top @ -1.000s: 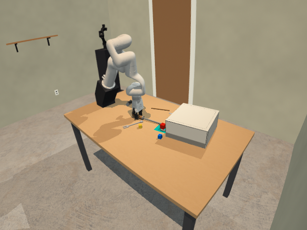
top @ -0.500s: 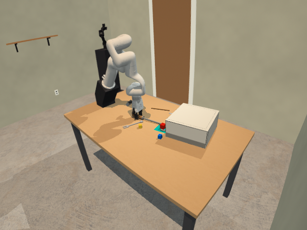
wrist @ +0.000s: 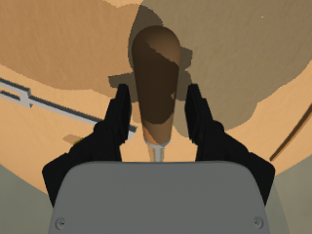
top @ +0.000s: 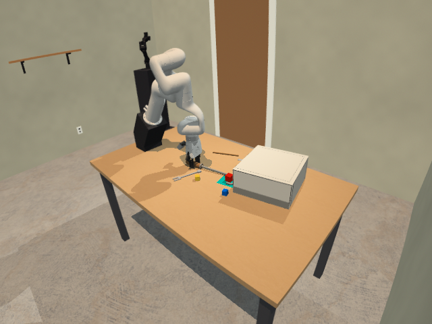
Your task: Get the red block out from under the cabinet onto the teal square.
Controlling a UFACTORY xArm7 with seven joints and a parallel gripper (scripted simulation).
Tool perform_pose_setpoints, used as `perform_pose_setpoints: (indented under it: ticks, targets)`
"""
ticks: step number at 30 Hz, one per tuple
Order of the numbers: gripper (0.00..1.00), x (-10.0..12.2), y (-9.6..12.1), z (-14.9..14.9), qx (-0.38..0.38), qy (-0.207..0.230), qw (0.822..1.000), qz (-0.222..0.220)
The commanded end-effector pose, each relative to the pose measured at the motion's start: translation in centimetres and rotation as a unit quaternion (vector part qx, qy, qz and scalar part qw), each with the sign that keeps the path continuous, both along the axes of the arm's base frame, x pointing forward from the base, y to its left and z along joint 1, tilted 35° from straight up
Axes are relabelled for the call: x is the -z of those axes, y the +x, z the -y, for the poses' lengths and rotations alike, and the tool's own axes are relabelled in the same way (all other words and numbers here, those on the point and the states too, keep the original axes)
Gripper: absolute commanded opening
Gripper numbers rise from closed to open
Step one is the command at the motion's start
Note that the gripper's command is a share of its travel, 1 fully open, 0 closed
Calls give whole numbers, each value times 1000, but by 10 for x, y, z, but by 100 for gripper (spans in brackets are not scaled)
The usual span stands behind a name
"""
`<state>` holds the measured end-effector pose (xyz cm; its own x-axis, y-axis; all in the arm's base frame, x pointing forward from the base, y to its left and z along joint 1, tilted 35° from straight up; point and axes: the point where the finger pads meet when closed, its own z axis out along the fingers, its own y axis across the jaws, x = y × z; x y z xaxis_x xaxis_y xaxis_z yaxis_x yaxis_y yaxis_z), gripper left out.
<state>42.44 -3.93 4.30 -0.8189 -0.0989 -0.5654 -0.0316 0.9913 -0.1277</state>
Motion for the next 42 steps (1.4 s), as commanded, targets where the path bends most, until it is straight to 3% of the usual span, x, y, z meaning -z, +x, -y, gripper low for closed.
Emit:
perform_pose_setpoints:
  ticks: [1, 42]
  targets:
    - [57, -1, 0, 0, 0, 0, 1000, 0]
    - [57, -38, -27, -4, 0, 0, 1000, 0]
